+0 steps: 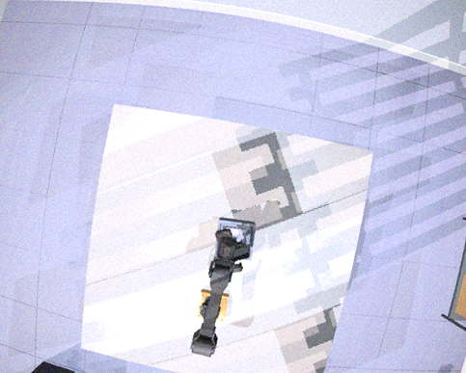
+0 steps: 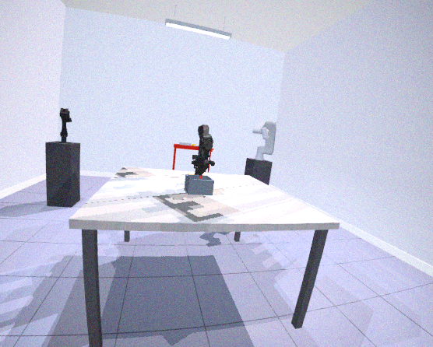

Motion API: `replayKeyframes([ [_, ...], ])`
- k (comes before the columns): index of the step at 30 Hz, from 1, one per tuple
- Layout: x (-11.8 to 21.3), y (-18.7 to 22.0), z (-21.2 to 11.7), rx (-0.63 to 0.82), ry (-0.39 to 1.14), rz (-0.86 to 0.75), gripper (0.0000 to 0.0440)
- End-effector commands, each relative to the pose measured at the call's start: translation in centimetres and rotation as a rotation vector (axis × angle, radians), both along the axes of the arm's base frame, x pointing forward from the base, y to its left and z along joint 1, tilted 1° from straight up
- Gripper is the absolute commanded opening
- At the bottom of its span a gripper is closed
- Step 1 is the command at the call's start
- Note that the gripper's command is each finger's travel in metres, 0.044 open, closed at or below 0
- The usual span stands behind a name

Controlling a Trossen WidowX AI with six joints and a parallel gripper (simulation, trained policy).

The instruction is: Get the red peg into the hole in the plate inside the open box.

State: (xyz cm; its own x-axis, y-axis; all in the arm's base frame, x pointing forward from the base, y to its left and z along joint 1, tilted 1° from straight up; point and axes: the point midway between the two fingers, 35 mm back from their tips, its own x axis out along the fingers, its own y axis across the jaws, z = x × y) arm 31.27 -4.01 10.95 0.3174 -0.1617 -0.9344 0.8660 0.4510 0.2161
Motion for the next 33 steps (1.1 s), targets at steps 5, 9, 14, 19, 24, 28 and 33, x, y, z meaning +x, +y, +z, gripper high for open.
replayKeyframes([
  [5, 0.8, -0.7, -2.2, 0.023, 0.047, 0.001, 0.0011],
  [9, 1.0, -1.0, -3.3, 0.024, 0.077, 0.009, 0.0028],
  [14, 1.3, -1.4, -4.2, 0.017, 0.109, 0.031, 0.0143],
  [19, 1.6, -1.8, -4.5, 0.007, 0.141, 0.045, 0.0163],
  [24, 3.0, -2.3, -4.2, 0.001, 0.138, 0.064, 0.0186],
  [28, 4.0, -2.7, -4.0, -0.002, 0.137, 0.079, 0.0234],
  [33, 5.1, -3.5, -3.9, -0.011, 0.133, 0.089, 0.035],
])
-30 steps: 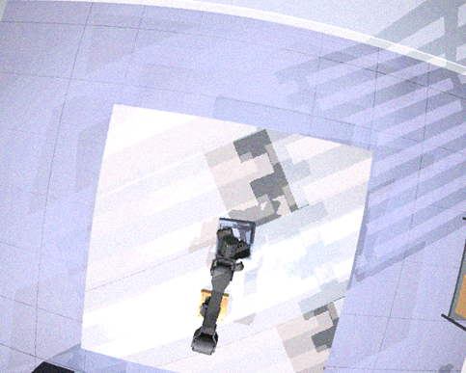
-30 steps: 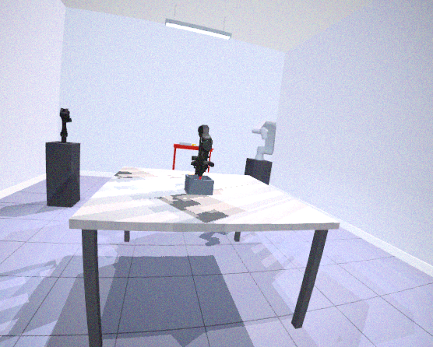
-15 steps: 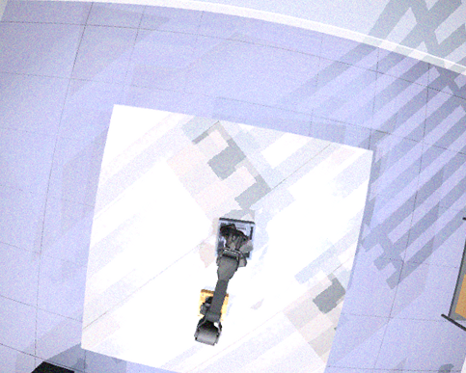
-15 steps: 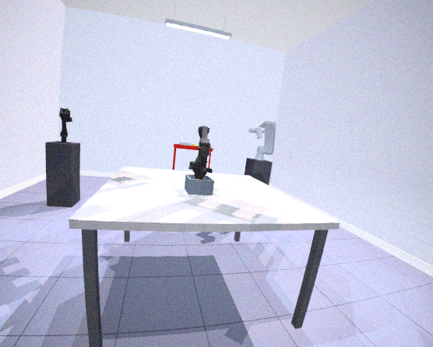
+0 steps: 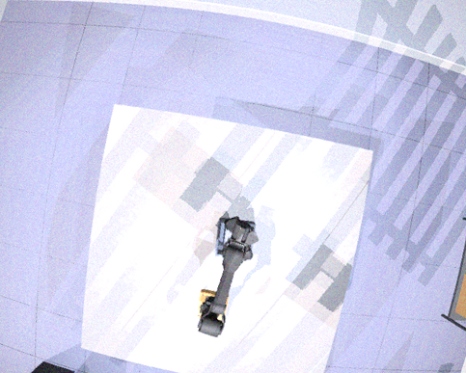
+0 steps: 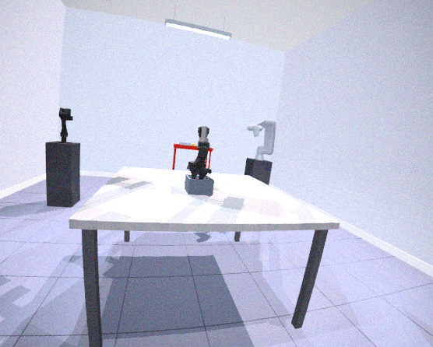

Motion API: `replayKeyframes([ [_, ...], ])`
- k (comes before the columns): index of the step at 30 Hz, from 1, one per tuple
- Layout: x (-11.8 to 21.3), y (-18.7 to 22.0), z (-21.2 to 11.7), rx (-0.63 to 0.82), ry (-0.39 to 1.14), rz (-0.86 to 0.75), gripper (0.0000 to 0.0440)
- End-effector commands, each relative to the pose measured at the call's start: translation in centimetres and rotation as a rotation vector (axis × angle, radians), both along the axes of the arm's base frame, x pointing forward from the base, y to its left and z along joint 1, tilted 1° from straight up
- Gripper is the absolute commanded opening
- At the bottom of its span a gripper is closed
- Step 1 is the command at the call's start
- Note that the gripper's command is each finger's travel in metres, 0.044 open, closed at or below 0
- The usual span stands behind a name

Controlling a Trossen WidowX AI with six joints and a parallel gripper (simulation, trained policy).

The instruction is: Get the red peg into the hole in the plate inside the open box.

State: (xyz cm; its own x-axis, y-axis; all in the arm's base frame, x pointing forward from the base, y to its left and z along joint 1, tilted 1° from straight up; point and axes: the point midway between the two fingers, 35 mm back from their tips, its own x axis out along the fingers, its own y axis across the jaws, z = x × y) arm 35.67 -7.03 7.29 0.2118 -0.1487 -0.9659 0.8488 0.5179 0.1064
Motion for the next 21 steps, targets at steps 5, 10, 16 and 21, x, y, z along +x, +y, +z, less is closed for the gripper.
replayKeyframes([
  [5, 2.1, -1.4, 0.5, -0.018, -0.023, 0.015, 0.044],
  [10, 3.3, -2.4, 1.5, -0.036, -0.066, 0.007, 0.044],
  [16, 4.9, -3.5, 2.7, -0.063, -0.122, -0.004, 0.044],
  [21, 5.0, -3.6, 2.7, -0.065, -0.125, -0.004, 0.044],
])
